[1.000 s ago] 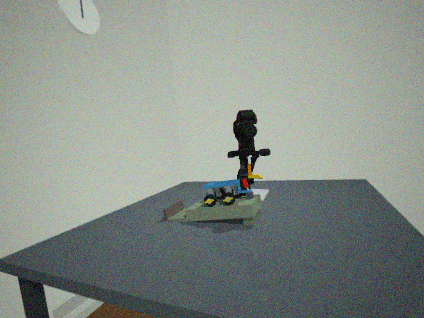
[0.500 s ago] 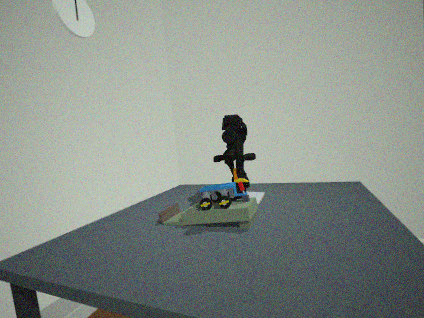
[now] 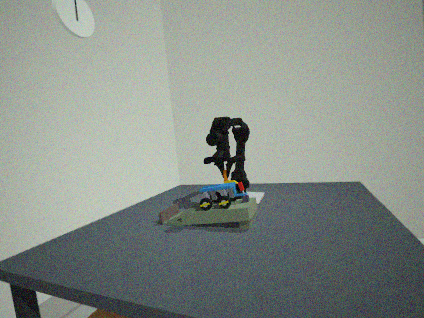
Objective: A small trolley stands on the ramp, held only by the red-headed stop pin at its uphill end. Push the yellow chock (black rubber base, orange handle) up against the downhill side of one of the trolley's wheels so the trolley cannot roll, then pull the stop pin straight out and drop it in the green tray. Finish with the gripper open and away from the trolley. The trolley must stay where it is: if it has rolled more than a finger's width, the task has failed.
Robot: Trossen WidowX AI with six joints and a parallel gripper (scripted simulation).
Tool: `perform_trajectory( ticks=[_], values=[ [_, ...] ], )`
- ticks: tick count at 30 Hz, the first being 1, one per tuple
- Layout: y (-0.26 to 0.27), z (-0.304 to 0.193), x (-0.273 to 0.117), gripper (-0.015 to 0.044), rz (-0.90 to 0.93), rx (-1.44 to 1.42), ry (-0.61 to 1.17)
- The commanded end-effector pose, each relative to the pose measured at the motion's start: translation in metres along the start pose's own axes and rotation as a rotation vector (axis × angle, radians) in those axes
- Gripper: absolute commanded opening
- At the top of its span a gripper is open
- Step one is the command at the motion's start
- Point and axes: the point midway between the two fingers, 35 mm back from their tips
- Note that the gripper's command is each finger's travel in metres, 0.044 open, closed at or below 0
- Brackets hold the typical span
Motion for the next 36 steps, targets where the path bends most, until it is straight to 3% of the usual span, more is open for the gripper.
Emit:
perform_trajectory(
  ticks=[1,36],
  values=[
    [-0.011,0.004,0.001,0.0,0.004,-0.003,-0.003],
    [-0.139,0.039,0.012,0.0,-0.002,-0.004,-0.004]
  ],
)
Point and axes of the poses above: the point midway between the two fingers, 35 mm back from their tips, its own x axis out along the fingers, its own y axis across the jaws, z = x × y, and after that the axes turned 4 degrees about x, right-handed
